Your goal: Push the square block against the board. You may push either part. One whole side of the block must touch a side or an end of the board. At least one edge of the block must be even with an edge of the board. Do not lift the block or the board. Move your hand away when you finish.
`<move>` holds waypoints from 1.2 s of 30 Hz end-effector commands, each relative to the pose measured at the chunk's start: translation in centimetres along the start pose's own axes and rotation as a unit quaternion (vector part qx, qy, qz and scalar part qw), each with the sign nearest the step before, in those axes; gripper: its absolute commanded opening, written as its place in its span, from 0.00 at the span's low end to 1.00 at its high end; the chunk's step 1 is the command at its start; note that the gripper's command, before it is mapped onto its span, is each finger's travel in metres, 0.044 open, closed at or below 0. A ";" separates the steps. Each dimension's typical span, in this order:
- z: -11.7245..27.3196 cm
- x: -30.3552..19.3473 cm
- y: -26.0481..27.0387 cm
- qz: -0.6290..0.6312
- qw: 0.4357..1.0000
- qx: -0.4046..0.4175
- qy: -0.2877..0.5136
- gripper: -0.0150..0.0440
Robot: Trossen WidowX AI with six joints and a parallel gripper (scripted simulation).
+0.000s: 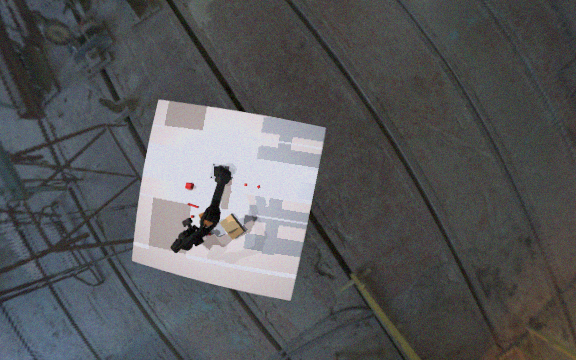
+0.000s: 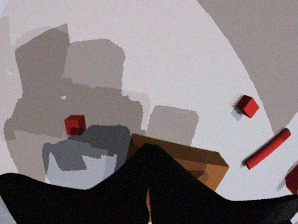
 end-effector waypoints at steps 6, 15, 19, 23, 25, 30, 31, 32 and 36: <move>-0.6 0.8 -0.2 -0.044 0.999 -0.004 0.001 0.25; -5.8 0.7 -0.2 -0.044 0.999 -0.003 0.003 0.25; -5.8 0.5 -0.2 -0.044 0.999 -0.003 0.003 0.25; -5.8 -0.1 -0.1 -0.044 0.999 -0.003 0.003 0.25; -5.8 -0.4 -0.1 -0.044 0.999 -0.003 0.003 0.25; -5.8 -1.2 -0.1 -0.044 0.999 -0.003 0.003 0.25; -5.8 -1.3 -0.1 -0.044 0.999 -0.003 0.003 0.25; -5.8 -1.5 -0.1 -0.044 0.999 -0.003 0.003 0.25; -5.8 -2.1 -0.1 -0.044 0.999 -0.003 0.003 0.25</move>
Point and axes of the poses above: the point midway between the two fingers, 35 mm back from their tips, its own z axis back along the fingers, its own y axis across the jaws, x = y × z, the point moved 4 cm from there along z, back along the fingers, and after that the axes turned 10 degrees about -z, right-handed, at the moved point
